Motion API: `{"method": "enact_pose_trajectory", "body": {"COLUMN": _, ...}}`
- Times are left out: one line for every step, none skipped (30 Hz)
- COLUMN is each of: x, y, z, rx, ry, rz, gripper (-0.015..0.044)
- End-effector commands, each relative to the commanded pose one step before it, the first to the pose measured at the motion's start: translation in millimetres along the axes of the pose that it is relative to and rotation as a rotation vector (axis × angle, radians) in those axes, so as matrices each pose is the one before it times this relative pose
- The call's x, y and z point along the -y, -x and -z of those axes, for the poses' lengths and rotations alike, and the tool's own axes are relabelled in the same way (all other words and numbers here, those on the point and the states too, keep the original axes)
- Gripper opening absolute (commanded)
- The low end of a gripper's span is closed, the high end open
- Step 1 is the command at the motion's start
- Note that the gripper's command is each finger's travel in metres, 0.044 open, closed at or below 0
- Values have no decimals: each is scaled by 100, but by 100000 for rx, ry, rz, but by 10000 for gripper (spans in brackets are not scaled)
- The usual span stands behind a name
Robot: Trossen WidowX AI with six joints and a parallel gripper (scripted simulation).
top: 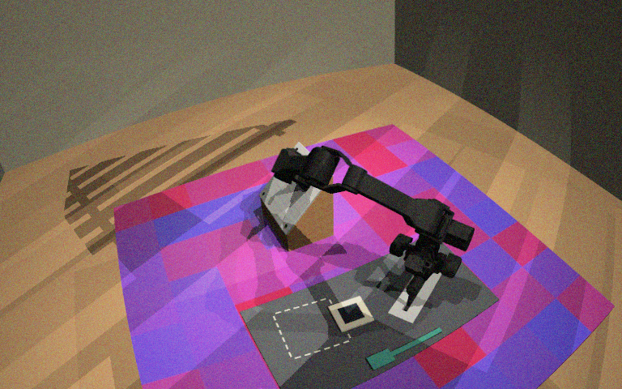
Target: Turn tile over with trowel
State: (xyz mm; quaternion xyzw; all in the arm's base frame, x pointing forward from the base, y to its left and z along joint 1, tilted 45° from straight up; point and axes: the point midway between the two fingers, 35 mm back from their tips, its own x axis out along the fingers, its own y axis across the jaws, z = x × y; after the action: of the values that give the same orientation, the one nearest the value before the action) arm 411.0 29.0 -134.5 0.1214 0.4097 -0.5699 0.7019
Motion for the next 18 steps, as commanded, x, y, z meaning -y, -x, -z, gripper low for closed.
{"method": "enact_pose_trajectory", "body": {"x": -10, "y": -60, "z": -62, "rx": 174, "ry": -2148, "rz": -23, "gripper": 183}}
{"method": "enact_pose_trajectory", "body": {"x": 0, "y": 0, "z": 0, "rx": 0, "ry": 0, "rz": 0, "gripper": 209}}
{"method": "enact_pose_trajectory", "body": {"x": 0, "y": 0, "z": 0, "rx": 0, "ry": 0, "rz": 0, "gripper": 235}}
{"method": "enact_pose_trajectory", "body": {"x": 0, "y": 0, "z": 0, "rx": 0, "ry": 0, "rz": 0, "gripper": 261}}
{"method": "enact_pose_trajectory", "body": {"x": 0, "y": 0, "z": 0, "rx": 0, "ry": 0, "rz": 0, "gripper": 270}}
{"method": "enact_pose_trajectory", "body": {"x": 0, "y": 0, "z": 0, "rx": 0, "ry": 0, "rz": 0, "gripper": 270}}
{"method": "enact_pose_trajectory", "body": {"x": 0, "y": 0, "z": 0, "rx": 0, "ry": 0, "rz": 0, "gripper": 270}}
{"method": "enact_pose_trajectory", "body": {"x": 0, "y": 0, "z": 0, "rx": 0, "ry": 0, "rz": 0, "gripper": 270}}
{"method": "enact_pose_trajectory", "body": {"x": 0, "y": 0, "z": 0, "rx": 0, "ry": 0, "rz": 0, "gripper": 270}}
{"method": "enact_pose_trajectory", "body": {"x": 0, "y": 0, "z": 0, "rx": 0, "ry": 0, "rz": 0, "gripper": 270}}
{"method": "enact_pose_trajectory", "body": {"x": 0, "y": 0, "z": 0, "rx": 0, "ry": 0, "rz": 0, "gripper": 270}}
{"method": "enact_pose_trajectory", "body": {"x": 0, "y": 0, "z": 0, "rx": 0, "ry": 0, "rz": 0, "gripper": 270}}
{"method": "enact_pose_trajectory", "body": {"x": 0, "y": 0, "z": 0, "rx": 0, "ry": 0, "rz": 0, "gripper": 270}}
{"method": "enact_pose_trajectory", "body": {"x": 0, "y": 0, "z": 0, "rx": 0, "ry": 0, "rz": 0, "gripper": 270}}
{"method": "enact_pose_trajectory", "body": {"x": 0, "y": 0, "z": 0, "rx": 0, "ry": 0, "rz": 0, "gripper": 270}}
{"method": "enact_pose_trajectory", "body": {"x": 0, "y": 0, "z": 0, "rx": 0, "ry": 0, "rz": 0, "gripper": 270}}
{"method": "enact_pose_trajectory", "body": {"x": 0, "y": 0, "z": 0, "rx": 0, "ry": 0, "rz": 0, "gripper": 270}}
{"method": "enact_pose_trajectory", "body": {"x": 0, "y": 0, "z": 0, "rx": 0, "ry": 0, "rz": 0, "gripper": 270}}
